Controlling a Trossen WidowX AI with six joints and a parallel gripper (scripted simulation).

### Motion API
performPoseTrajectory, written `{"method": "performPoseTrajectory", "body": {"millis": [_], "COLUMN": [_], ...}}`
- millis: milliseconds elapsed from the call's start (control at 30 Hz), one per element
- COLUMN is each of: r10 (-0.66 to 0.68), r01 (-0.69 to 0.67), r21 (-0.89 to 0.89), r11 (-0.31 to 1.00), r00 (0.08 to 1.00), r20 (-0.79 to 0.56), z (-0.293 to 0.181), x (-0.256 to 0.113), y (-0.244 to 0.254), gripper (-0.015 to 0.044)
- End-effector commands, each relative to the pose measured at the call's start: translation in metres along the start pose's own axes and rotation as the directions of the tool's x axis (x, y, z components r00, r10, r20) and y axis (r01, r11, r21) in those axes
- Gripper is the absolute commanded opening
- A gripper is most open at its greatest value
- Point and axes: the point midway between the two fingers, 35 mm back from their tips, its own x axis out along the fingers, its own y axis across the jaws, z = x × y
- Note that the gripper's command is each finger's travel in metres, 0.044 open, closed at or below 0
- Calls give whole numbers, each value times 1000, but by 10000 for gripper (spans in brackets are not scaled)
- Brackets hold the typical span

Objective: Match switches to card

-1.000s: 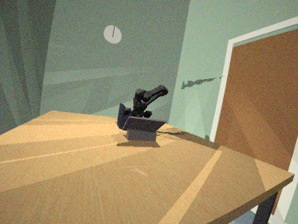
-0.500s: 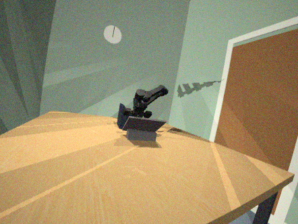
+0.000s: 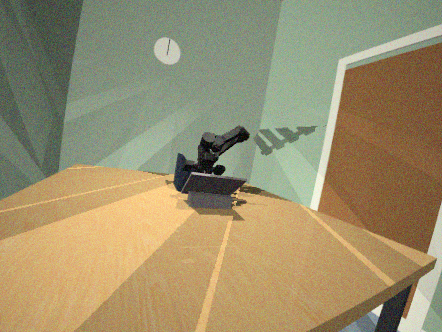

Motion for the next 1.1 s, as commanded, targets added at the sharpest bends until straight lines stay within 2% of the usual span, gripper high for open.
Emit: {"method": "performPoseTrajectory", "body": {"millis": [0,167,400,600,767,1067], "r10": [-5,-4,-9,-9,-7,-7], "r01": [5,4,9,9,7,7], "r21": [5,1,6,6,7,7], "r11": [1000,1000,1000,1000,1000,1000], "r00": [1000,1000,1000,1000,1000,1000], "r20": [-3,-2,19,20,20,21], "z": [-1,0,-4,1,27,27], "x": [1,-5,-63,-65,-71,-71], "y": [-1,-2,-2,4,45,46], "gripper": [0,0,0,0,0,0]}}
